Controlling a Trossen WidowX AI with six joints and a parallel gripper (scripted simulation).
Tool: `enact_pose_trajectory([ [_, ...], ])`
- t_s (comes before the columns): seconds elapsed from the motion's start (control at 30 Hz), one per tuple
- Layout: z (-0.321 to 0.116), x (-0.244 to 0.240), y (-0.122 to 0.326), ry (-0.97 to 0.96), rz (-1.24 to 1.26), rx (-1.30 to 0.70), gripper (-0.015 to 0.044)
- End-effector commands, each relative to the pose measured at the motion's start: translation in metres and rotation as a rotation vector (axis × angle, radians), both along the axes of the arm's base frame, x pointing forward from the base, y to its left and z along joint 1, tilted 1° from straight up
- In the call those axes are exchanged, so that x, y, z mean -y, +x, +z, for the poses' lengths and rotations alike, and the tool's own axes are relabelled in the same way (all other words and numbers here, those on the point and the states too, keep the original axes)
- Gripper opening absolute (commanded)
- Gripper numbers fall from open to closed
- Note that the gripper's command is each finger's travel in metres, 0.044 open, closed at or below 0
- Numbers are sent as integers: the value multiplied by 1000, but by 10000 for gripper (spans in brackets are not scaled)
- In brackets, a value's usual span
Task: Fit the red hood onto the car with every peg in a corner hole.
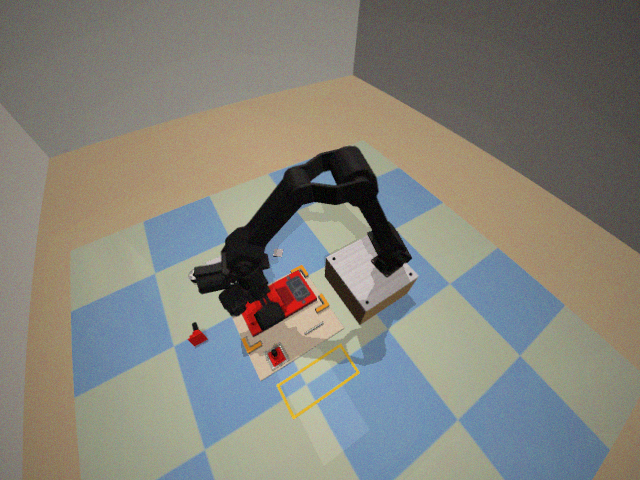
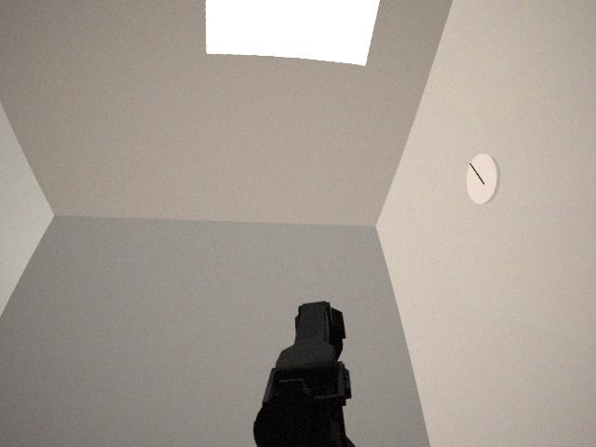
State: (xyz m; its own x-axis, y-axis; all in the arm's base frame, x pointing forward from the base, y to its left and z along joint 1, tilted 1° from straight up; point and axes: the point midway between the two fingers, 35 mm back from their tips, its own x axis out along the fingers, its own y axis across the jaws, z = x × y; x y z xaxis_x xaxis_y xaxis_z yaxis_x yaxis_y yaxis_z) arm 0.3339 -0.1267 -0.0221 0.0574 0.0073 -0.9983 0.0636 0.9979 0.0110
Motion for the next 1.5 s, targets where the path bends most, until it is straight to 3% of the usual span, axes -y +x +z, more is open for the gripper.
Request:
enact_pose_trajectory([
  [0.0,0,0,0,0,0,0,105],
  [0.43,0,0,0,0,0,0,440],
  [0.57,6,0,0,0,0,-2,440],
  [0.83,70,1,-2,0,0,-17,440],
  [1.47,70,1,-2,0,0,-17,440],
])
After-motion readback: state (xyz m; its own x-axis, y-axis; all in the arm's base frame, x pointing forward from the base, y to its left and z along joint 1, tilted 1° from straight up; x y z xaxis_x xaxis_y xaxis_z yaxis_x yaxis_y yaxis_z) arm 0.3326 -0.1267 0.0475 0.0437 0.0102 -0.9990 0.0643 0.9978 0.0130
